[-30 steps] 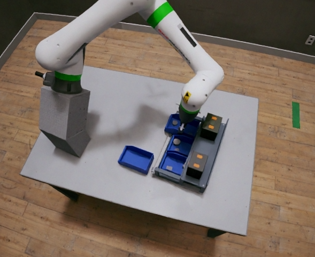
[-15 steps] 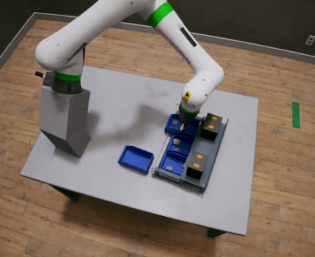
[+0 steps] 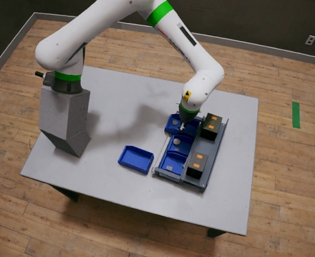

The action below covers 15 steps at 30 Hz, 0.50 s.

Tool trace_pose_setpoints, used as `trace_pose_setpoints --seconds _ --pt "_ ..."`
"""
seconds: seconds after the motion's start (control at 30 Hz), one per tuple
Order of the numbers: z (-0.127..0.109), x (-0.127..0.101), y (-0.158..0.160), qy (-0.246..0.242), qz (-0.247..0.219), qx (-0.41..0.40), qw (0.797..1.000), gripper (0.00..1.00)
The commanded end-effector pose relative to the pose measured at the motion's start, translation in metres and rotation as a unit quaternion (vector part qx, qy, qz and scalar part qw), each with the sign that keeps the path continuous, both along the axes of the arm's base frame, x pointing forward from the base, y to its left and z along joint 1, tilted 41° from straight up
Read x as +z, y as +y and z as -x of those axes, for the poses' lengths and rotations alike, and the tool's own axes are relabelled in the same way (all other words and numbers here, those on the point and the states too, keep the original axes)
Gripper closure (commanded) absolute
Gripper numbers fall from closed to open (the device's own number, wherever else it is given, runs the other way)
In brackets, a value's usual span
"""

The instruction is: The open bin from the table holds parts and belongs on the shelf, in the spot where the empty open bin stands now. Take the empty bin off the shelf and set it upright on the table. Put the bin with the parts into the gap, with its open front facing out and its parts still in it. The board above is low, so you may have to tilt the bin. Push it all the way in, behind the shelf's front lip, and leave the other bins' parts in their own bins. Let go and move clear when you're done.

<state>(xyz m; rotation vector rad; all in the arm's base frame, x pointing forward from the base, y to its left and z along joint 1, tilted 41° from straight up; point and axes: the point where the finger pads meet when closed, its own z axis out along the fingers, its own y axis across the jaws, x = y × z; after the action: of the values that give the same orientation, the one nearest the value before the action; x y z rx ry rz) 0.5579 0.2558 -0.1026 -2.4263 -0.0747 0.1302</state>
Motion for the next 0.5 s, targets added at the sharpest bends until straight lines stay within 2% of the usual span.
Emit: trace_pose_setpoints --seconds 0.0,0.47 --pt "-0.001 0.002 -0.002 -0.001 0.0 0.0 1.0 0.85" --pt "-0.001 0.013 -0.011 -0.001 0.0 0.0 1.0 0.85"
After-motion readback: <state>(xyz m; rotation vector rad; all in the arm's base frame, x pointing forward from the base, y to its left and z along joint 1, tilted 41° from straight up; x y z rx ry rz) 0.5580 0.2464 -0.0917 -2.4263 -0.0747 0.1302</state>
